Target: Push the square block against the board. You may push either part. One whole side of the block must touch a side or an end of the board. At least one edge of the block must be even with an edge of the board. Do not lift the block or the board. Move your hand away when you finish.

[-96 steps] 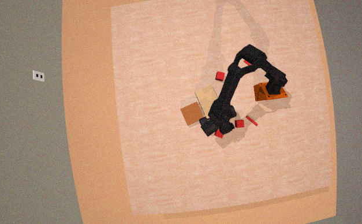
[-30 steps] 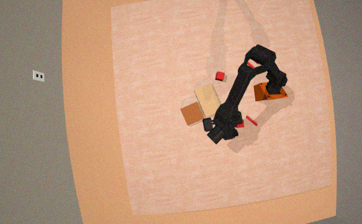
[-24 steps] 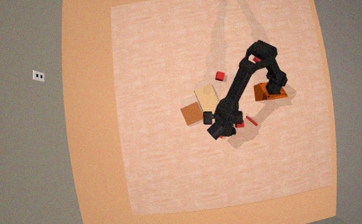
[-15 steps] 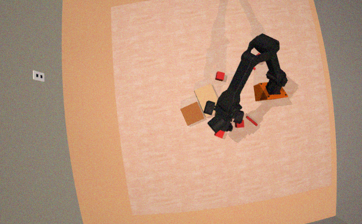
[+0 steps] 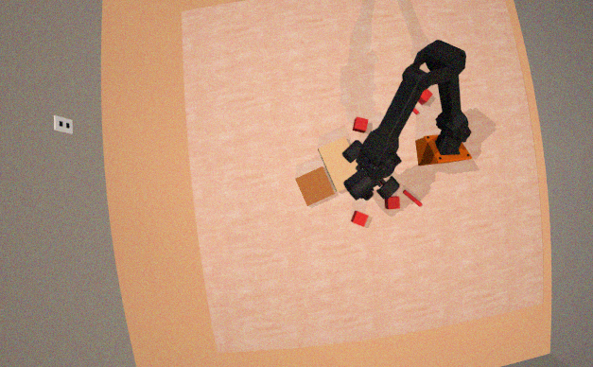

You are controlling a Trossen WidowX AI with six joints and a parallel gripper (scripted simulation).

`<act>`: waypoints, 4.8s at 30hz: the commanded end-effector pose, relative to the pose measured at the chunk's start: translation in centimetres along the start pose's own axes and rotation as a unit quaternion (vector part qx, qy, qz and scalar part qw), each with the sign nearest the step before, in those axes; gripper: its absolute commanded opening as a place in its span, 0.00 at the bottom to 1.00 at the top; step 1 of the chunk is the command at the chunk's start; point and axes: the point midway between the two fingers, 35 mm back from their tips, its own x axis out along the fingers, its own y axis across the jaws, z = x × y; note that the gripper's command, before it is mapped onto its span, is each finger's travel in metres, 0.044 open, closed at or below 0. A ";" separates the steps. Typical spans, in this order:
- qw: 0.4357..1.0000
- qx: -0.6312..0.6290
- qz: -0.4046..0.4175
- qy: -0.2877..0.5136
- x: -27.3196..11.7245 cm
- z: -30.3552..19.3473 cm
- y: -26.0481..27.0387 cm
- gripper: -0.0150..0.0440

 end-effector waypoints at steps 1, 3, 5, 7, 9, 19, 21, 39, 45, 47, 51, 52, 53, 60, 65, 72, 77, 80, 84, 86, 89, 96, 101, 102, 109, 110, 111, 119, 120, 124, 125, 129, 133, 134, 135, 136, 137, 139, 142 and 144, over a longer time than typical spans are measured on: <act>0.997 0.080 -0.001 0.005 0.3 -1.5 -0.5 0.25; 0.993 0.114 -0.002 0.005 0.3 -2.0 -0.7 0.25; 0.989 0.148 -0.002 0.006 0.4 -2.5 -0.9 0.25; 0.985 0.170 -0.002 0.006 0.4 -2.9 -1.0 0.25; 0.985 0.173 -0.002 0.006 0.4 -2.9 -1.0 0.25; 0.985 0.173 -0.004 0.007 5.9 -3.1 -1.1 0.25; 0.985 0.173 -0.004 0.007 5.9 -3.1 -1.1 0.25; 0.985 0.173 -0.004 0.007 5.8 -1.9 -1.6 0.25; 0.985 0.174 -0.004 0.006 5.8 -1.3 -1.8 0.25; 0.985 0.174 -0.004 0.006 5.8 -1.1 -1.9 0.25; 0.985 0.174 -0.004 0.006 5.8 -0.8 -2.0 0.25; 0.985 0.174 -0.004 0.006 5.8 -0.7 -2.0 0.25; 0.985 0.174 -0.004 0.006 5.8 -0.6 -2.1 0.25; 0.985 0.174 -0.004 0.006 5.8 0.1 -2.3 0.25; 0.985 0.174 -0.004 0.006 5.8 0.5 -2.5 0.25; 0.985 0.174 -0.004 0.006 5.8 -0.3 -2.2 0.25; 0.985 0.174 -0.004 0.006 5.8 -1.0 -1.9 0.25; 0.985 0.173 -0.003 0.006 5.8 -1.5 -1.7 0.25; 0.985 0.173 -0.003 0.007 5.8 -2.1 -1.5 0.25; 0.985 0.173 -0.003 0.007 5.8 -2.4 -1.4 0.25; 0.985 0.173 -0.003 0.007 5.8 -2.9 -1.2 0.25; 0.985 0.173 -0.003 0.007 5.9 -3.9 -0.7 0.25; 0.985 0.173 -0.003 0.007 5.9 -4.5 -0.5 0.25; 0.985 0.173 -0.003 0.007 5.9 -4.5 -0.5 0.25; 0.985 0.173 -0.003 0.007 0.3 -3.9 -0.7 0.25; 0.985 0.173 -0.003 0.007 0.3 -3.9 -0.7 0.25; 0.985 0.173 -0.003 0.007 0.3 -3.9 -0.7 0.25; 0.977 0.215 -0.004 0.003 0.7 -3.4 -1.4 0.25; 0.973 0.232 -0.004 0.003 0.7 -3.2 -1.7 0.25; 0.954 0.299 -0.003 0.002 0.5 -2.4 -2.8 0.25; 0.949 0.315 -0.002 0.002 0.5 -2.3 -3.1 0.25; 0.925 0.380 -0.002 -0.001 0.4 -1.6 -4.4 0.25; 0.897 0.443 -0.002 -0.003 0.4 -1.0 -5.8 0.25; 0.889 0.458 -0.002 -0.004 0.4 -0.9 -6.2 0.25; 0.881 0.473 -0.002 -0.004 0.3 -0.8 -6.5 0.25; 0.873 0.488 -0.002 -0.004 0.3 -0.6 -6.8 0.25; 0.864 0.503 -0.002 -0.004 0.3 -0.5 -7.1 0.25; 0.846 0.533 -0.002 -0.004 0.3 -0.3 -7.7 0.25; 0.817 0.576 -0.002 -0.004 0.2 0.0 -8.7 0.25; 0.797 0.605 -0.002 -0.003 0.2 0.2 -9.3 0.25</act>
